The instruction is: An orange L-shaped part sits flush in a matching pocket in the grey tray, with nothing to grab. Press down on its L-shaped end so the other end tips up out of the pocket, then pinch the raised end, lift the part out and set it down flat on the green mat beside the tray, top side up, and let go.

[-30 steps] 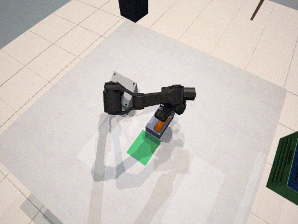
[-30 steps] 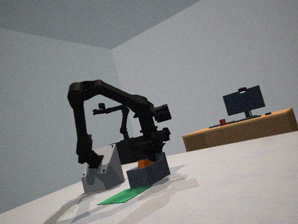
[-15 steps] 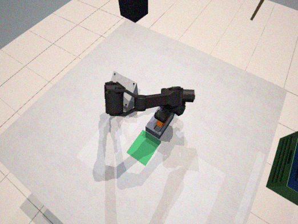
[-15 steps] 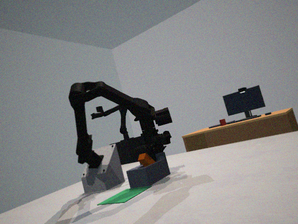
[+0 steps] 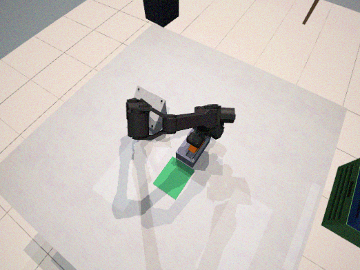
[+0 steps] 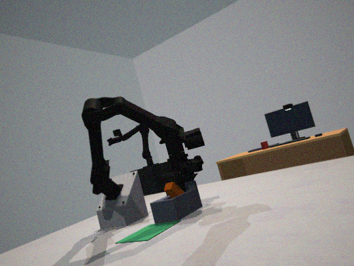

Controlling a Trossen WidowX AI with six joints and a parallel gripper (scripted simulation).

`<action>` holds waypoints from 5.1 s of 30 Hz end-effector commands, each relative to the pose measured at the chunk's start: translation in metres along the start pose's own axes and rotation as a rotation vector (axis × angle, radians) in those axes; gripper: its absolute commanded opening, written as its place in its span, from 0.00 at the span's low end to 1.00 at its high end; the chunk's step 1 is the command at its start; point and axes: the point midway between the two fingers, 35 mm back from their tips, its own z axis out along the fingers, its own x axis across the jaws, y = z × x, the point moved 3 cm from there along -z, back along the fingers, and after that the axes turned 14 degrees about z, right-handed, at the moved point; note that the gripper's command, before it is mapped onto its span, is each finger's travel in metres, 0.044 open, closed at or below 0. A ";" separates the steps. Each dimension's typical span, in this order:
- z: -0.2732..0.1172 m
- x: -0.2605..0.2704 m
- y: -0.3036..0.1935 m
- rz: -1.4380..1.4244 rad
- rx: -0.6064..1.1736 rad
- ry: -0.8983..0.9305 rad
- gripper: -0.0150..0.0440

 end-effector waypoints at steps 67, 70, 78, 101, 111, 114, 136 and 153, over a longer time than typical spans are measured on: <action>-0.105 0.001 0.001 -0.008 -0.001 -0.011 0.56; -0.105 0.001 0.001 -0.008 -0.001 -0.011 0.56; -0.105 0.001 0.001 -0.008 -0.001 -0.011 0.56; -0.105 0.001 0.001 -0.008 -0.001 -0.011 0.56; -0.105 0.001 0.001 -0.008 -0.001 -0.011 0.56; -0.089 0.001 0.002 -0.007 0.000 -0.009 0.56; -0.027 -0.001 0.001 -0.002 0.000 -0.009 0.56; 0.001 -0.002 0.000 -0.002 -0.001 -0.010 0.56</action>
